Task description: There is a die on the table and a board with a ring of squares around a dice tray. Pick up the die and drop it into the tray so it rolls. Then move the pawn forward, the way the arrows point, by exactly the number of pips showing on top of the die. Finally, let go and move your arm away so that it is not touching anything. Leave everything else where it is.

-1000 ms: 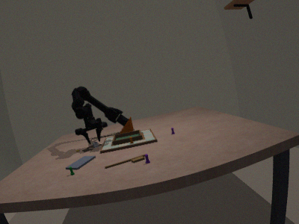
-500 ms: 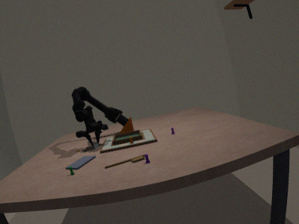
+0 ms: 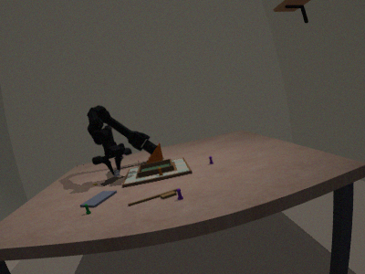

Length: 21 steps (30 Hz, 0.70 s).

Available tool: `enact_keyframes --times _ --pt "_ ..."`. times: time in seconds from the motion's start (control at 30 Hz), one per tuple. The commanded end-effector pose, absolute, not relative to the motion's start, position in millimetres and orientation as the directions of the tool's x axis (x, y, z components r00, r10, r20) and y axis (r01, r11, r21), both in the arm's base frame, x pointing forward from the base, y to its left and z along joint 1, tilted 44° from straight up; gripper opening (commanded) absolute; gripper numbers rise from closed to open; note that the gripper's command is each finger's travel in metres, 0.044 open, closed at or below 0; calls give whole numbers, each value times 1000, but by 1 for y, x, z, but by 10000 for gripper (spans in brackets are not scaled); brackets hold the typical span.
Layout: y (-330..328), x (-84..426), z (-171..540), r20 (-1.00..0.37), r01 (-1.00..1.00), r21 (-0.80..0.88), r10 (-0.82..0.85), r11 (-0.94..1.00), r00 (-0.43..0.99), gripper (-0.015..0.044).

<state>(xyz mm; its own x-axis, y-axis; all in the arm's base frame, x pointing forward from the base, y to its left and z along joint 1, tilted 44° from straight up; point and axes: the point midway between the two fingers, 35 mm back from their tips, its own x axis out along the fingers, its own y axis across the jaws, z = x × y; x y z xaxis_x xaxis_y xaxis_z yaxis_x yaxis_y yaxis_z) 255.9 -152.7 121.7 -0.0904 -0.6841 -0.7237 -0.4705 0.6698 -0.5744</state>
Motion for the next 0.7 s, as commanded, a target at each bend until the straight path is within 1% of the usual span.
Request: enact_keyframes --times 0.0,0.47,0.67 --pt "-138 262 136 -728 -464 -577 -681 672 -81 0" --pt "-82 262 190 -724 -466 -579 -685 669 -84 0" --pt "-78 263 191 -723 -483 -573 -686 662 -83 0"
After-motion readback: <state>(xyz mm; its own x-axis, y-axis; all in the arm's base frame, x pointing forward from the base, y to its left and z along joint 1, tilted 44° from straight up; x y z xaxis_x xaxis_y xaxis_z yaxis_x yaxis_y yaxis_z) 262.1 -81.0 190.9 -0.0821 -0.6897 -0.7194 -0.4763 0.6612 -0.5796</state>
